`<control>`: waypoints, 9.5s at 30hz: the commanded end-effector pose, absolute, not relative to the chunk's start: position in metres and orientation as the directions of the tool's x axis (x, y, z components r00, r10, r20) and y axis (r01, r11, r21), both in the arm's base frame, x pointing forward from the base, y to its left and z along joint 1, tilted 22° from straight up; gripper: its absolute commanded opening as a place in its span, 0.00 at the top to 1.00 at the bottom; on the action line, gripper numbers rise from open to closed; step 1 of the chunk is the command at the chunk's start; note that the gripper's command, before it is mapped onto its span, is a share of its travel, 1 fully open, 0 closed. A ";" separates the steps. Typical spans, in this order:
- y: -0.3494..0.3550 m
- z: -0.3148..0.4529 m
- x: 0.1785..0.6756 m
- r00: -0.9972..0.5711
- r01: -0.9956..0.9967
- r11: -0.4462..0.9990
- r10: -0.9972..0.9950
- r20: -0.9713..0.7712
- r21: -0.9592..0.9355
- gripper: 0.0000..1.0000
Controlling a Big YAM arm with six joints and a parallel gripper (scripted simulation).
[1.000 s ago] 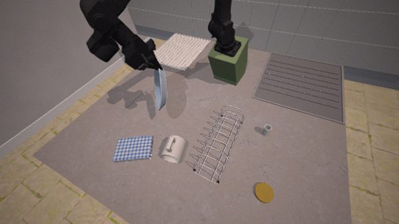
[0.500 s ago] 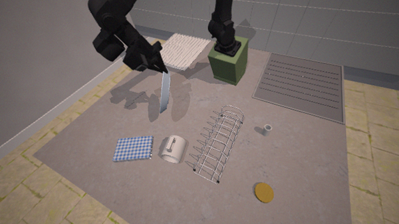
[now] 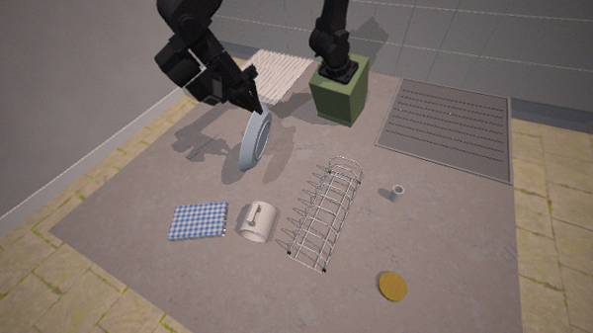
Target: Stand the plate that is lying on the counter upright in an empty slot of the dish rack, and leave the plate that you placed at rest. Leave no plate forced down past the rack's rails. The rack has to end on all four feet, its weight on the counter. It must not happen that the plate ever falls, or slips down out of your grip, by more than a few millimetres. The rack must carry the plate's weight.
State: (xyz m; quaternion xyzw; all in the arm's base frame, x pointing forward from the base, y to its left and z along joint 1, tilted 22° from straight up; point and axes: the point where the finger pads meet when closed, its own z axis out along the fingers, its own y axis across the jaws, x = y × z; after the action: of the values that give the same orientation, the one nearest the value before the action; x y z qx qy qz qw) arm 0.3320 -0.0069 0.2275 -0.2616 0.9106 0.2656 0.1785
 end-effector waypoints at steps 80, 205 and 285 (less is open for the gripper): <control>0.210 0.288 0.341 -0.260 0.273 0.128 0.964 -0.055 0.953 1.00; 0.217 0.224 0.361 -0.168 0.311 0.063 0.986 -0.011 0.948 1.00; 0.217 0.186 0.373 -0.172 0.308 0.066 0.985 -0.012 0.949 1.00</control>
State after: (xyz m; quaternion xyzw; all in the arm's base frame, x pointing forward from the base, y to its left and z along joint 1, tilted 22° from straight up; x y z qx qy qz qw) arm 0.3664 0.2133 0.1687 0.5223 0.6380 0.4241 0.3745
